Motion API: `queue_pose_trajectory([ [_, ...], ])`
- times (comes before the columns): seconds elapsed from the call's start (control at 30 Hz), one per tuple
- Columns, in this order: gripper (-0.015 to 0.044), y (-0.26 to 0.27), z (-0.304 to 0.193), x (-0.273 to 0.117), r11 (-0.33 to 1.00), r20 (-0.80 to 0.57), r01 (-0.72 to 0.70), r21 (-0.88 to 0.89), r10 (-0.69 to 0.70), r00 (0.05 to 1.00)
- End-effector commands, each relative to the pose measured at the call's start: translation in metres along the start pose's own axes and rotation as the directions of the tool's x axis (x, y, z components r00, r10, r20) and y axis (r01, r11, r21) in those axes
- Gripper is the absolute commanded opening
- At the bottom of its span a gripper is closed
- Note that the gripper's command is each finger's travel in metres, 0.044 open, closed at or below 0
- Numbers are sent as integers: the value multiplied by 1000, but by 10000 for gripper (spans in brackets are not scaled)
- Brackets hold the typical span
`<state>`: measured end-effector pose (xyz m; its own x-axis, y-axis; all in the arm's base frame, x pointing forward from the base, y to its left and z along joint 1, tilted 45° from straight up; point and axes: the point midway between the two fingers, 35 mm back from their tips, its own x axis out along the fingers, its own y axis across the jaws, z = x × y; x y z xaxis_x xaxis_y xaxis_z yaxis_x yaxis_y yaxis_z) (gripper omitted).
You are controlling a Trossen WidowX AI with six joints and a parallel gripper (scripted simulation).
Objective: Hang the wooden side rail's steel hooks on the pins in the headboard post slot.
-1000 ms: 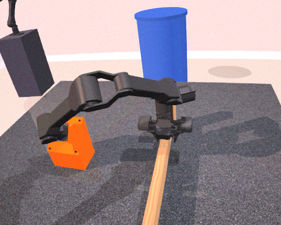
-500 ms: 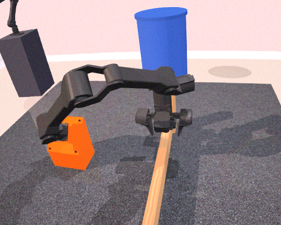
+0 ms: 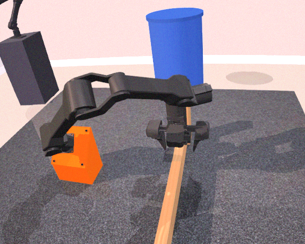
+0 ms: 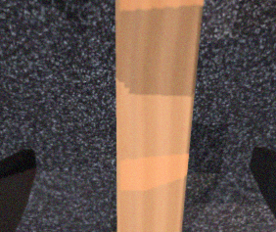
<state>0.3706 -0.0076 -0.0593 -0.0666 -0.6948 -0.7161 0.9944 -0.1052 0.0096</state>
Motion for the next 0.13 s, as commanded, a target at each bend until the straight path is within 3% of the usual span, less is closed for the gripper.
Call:
queue_pose_trajectory([
  [0.0,440,0,0,0,1000,0,-1,1,1,1000],
  [0.1,440,0,0,0,1000,0,-1,1,1,1000],
])
